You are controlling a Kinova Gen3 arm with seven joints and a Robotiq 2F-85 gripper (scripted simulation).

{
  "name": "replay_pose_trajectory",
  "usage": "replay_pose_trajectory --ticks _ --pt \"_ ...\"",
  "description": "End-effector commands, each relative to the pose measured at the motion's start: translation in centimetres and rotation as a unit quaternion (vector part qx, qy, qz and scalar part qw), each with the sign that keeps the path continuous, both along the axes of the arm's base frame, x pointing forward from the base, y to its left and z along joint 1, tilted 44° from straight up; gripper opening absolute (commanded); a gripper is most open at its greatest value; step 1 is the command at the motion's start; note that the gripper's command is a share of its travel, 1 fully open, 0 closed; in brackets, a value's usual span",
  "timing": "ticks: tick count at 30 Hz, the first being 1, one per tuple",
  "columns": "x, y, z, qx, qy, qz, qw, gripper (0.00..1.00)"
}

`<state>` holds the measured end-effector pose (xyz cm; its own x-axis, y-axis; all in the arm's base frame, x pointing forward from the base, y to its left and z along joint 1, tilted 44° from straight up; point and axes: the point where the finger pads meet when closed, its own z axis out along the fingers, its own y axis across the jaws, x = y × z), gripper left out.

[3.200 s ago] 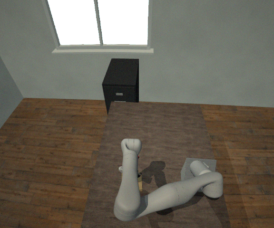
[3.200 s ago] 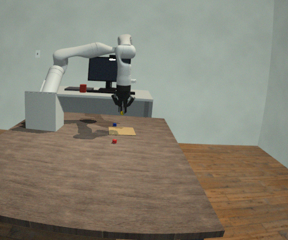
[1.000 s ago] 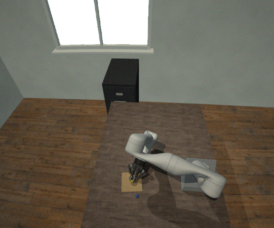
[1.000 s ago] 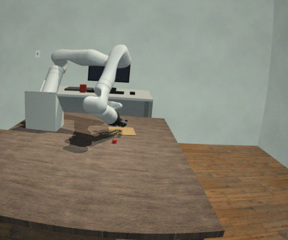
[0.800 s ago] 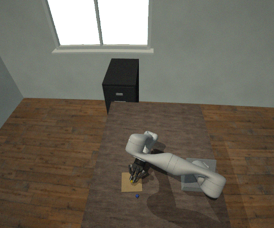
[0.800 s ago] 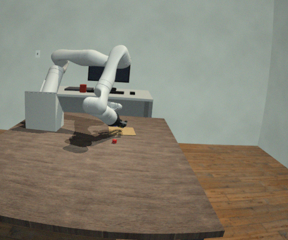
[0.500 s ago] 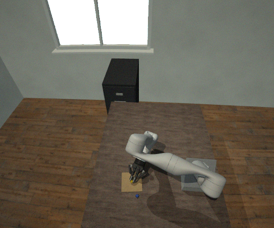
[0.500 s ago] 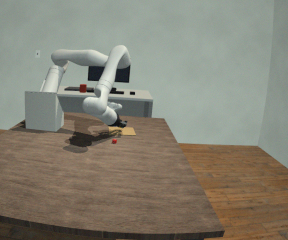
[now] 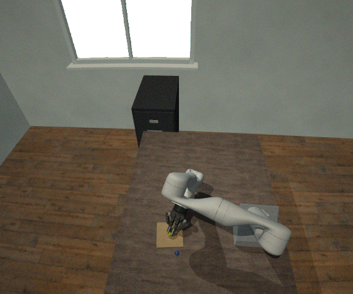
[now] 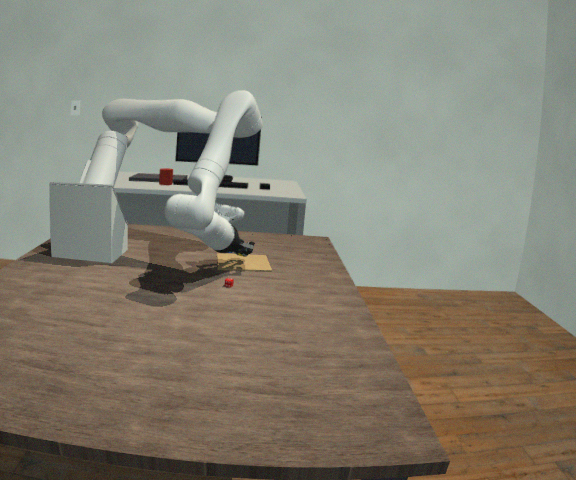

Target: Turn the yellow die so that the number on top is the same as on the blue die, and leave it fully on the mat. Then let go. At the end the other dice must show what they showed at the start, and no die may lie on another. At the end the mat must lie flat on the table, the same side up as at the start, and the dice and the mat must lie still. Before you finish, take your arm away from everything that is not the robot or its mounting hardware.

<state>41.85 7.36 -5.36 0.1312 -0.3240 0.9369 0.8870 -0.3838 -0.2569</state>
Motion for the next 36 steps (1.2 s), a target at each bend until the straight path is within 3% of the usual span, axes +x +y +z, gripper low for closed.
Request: replay_pose_trajectory --ticks 1,36 --pt "0.24 -0.01 -0.14 -0.004 -0.004 -0.004 1.0 0.11" --pt "0.33 0.58 -0.76 -0.004 -0.004 -0.004 1.0 0.11"
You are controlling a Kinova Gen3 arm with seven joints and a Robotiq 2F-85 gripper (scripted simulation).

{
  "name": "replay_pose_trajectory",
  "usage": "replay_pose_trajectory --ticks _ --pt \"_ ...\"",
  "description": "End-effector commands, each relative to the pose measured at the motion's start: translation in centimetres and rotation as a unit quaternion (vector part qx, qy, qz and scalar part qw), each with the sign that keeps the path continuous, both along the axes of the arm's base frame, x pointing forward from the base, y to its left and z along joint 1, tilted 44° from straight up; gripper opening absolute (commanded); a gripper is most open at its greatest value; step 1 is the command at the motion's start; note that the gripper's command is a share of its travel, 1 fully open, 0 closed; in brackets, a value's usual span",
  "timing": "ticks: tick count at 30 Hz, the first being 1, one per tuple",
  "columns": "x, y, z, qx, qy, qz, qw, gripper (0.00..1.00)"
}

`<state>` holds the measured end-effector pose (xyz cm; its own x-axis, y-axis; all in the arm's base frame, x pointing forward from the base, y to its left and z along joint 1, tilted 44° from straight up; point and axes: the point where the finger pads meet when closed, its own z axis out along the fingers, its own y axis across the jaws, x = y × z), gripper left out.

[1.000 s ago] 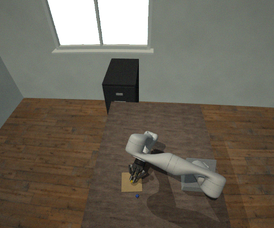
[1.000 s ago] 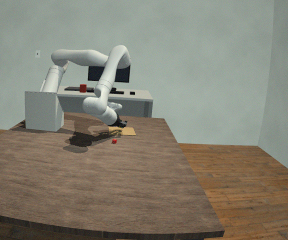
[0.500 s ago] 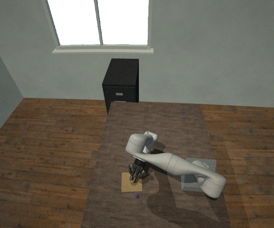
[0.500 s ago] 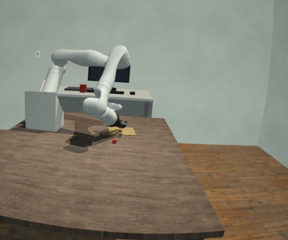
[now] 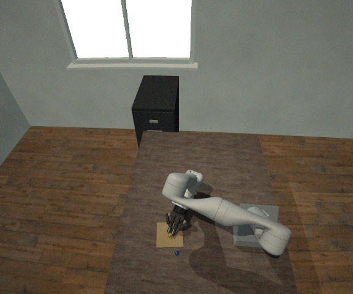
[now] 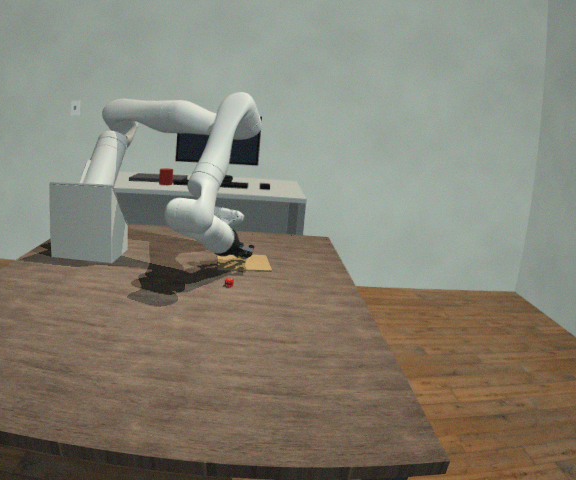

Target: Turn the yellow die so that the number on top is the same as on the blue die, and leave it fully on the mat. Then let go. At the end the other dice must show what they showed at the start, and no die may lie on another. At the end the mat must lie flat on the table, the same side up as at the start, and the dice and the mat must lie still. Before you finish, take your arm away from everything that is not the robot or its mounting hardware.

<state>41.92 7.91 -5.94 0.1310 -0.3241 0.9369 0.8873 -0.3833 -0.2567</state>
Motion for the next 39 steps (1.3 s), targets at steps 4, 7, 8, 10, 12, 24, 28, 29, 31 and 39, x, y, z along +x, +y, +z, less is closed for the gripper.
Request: replay_pose_trajectory --ticks 4,7,8,10,12,24,28,29,31,39 --pt "0.26 0.02 -0.18 -0.004 -0.004 -0.004 1.0 0.11" --pt "0.26 0.02 -0.18 -0.004 -0.004 -0.004 1.0 0.11" --pt "0.26 0.02 -0.18 -0.004 -0.004 -0.004 1.0 0.11" --pt "0.26 0.02 -0.18 -0.004 -0.004 -0.004 1.0 0.11" --pt "0.26 0.02 -0.18 -0.004 -0.004 -0.004 1.0 0.11" --pt "0.26 0.02 -0.18 -0.004 -0.004 -0.004 1.0 0.11" --pt "0.26 0.02 -0.18 -0.004 -0.004 -0.004 1.0 0.11" --pt "0.26 0.02 -0.18 -0.004 -0.004 -0.004 1.0 0.11" --pt "0.26 0.02 -0.18 -0.004 -0.004 -0.004 1.0 0.11" --pt "0.26 0.02 -0.18 -0.004 -0.004 -0.004 1.0 0.19"
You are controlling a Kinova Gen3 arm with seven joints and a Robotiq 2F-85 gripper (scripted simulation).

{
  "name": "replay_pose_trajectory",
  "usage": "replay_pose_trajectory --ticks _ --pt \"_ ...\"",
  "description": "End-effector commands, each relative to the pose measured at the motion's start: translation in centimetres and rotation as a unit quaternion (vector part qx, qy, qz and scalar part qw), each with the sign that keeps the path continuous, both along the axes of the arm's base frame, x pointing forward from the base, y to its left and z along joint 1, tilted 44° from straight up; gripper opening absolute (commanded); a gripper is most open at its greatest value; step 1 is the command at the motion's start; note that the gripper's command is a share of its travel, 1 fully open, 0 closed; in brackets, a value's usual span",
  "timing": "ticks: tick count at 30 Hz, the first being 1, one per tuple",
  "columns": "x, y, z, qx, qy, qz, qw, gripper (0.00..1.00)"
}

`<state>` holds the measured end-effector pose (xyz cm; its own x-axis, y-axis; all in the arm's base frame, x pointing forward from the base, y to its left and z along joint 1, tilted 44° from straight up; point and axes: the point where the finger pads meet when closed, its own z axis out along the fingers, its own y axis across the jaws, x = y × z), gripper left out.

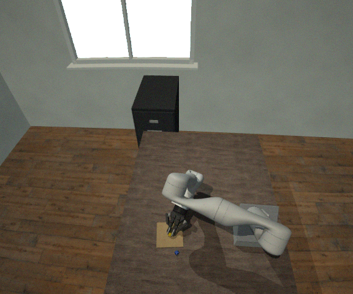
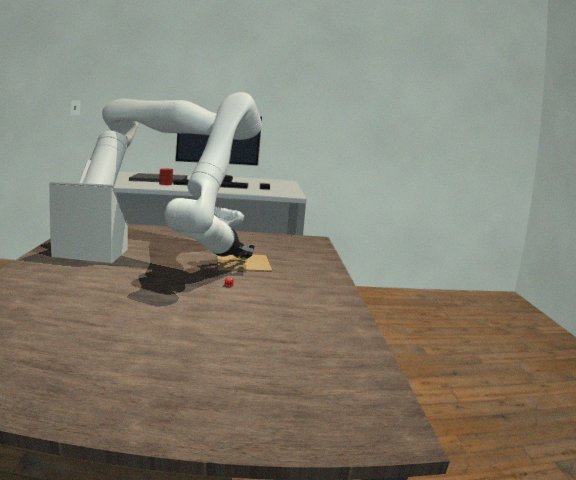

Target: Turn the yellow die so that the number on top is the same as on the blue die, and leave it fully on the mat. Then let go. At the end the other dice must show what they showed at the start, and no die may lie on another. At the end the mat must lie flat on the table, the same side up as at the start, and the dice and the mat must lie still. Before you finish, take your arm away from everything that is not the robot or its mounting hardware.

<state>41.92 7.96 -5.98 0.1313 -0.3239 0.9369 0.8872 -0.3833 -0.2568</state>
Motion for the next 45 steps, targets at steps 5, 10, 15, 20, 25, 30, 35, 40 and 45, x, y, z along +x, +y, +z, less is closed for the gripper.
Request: replay_pose_trajectory --ticks 5,10,15,20,25,30,35,40,45 --pt "0.25 -0.03 -0.14 -0.004 -0.004 -0.004 1.0 0.23" --pt "0.25 -0.03 -0.14 -0.004 -0.004 -0.004 1.0 0.31" --pt "0.25 -0.03 -0.14 -0.004 -0.004 -0.004 1.0 0.31" --pt "0.25 -0.03 -0.14 -0.004 -0.004 -0.004 1.0 0.31" --pt "0.25 -0.03 -0.14 -0.004 -0.004 -0.004 1.0 0.31" --pt "0.25 -0.03 -0.14 -0.004 -0.004 -0.004 1.0 0.31" --pt "0.25 -0.03 -0.14 -0.004 -0.004 -0.004 1.0 0.31" --pt "0.25 -0.03 -0.14 -0.004 -0.004 -0.004 1.0 0.31" --pt "0.25 -0.03 -0.14 -0.004 -0.004 -0.004 1.0 0.31"
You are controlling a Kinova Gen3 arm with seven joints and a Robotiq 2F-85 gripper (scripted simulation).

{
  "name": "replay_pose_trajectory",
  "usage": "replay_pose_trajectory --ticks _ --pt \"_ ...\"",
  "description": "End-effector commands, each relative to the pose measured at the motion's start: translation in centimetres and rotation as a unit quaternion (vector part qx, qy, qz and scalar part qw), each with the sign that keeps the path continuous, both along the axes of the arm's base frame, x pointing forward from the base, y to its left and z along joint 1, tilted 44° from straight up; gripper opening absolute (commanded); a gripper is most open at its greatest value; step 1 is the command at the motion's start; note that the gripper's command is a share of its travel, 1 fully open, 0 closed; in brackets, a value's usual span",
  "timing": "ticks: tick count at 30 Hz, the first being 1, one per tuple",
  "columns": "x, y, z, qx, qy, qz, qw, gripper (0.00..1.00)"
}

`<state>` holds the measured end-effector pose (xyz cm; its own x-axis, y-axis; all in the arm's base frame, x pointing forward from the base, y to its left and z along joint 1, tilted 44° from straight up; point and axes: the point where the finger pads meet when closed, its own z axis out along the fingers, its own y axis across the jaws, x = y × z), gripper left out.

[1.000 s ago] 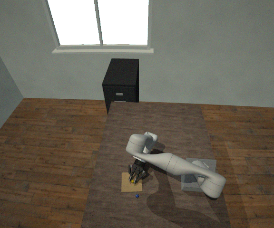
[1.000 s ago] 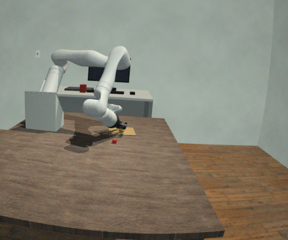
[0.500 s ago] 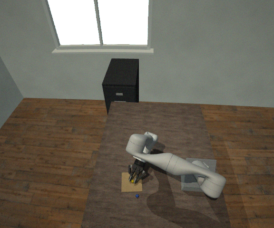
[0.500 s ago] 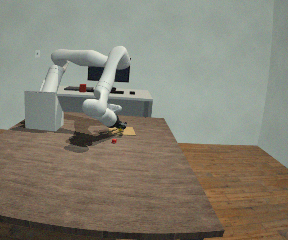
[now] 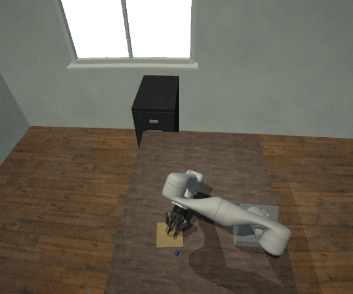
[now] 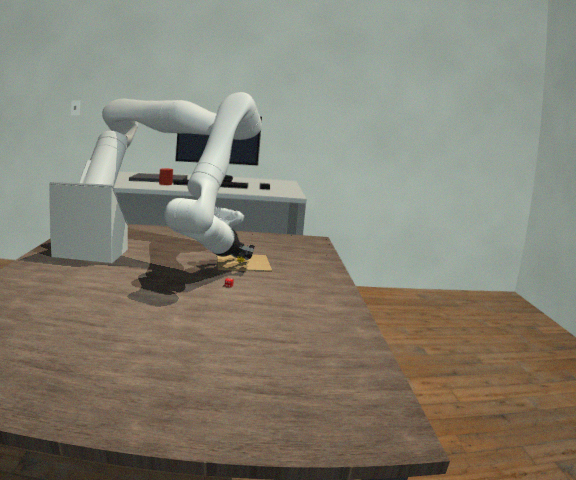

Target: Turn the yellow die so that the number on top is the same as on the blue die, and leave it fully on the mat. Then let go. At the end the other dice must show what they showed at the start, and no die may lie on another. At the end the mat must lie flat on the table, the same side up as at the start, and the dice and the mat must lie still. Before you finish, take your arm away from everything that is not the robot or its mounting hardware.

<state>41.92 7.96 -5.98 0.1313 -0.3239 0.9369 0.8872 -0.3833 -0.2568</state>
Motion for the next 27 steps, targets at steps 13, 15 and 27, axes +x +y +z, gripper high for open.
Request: replay_pose_trajectory --ticks 13,15,27 --pt "0.1 -0.3 -0.2 -0.004 -0.004 -0.004 1.0 0.31" --pt "-0.1 -0.7 -0.3 -0.004 -0.004 -0.004 1.0 0.31" --pt "-1.7 -3.7 -1.1 -0.004 -0.004 -0.004 1.0 0.31"
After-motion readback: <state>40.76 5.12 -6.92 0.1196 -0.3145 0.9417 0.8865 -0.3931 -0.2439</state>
